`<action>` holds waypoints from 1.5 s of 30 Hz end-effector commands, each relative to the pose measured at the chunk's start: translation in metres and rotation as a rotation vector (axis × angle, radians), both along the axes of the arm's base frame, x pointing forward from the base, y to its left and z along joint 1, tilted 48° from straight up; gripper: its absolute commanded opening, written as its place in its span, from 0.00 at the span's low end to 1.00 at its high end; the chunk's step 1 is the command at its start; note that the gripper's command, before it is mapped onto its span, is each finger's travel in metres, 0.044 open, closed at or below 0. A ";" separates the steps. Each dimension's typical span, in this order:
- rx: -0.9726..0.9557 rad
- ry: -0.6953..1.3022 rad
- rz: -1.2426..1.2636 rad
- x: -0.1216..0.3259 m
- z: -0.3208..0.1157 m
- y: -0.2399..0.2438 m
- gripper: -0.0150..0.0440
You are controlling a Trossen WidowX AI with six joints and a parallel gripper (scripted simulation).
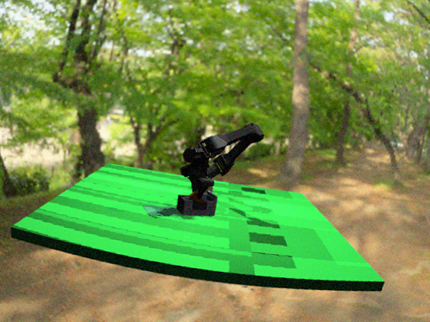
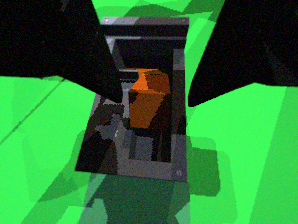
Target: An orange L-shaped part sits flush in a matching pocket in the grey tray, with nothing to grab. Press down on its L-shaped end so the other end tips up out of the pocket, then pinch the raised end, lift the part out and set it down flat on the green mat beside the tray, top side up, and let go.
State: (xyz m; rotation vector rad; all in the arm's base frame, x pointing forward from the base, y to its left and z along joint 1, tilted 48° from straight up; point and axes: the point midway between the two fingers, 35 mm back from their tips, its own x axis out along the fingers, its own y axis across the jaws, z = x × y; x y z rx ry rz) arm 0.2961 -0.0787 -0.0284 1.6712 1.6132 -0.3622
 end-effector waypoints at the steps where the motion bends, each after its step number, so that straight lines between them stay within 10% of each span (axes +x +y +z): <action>1: 0.008 0.004 -0.007 0.000 -0.004 0.006 0.73; 23: 0.001 0.000 0.001 0.001 -0.005 0.006 0.26; 45: 0.006 0.004 -0.006 -0.004 0.011 -0.011 0.25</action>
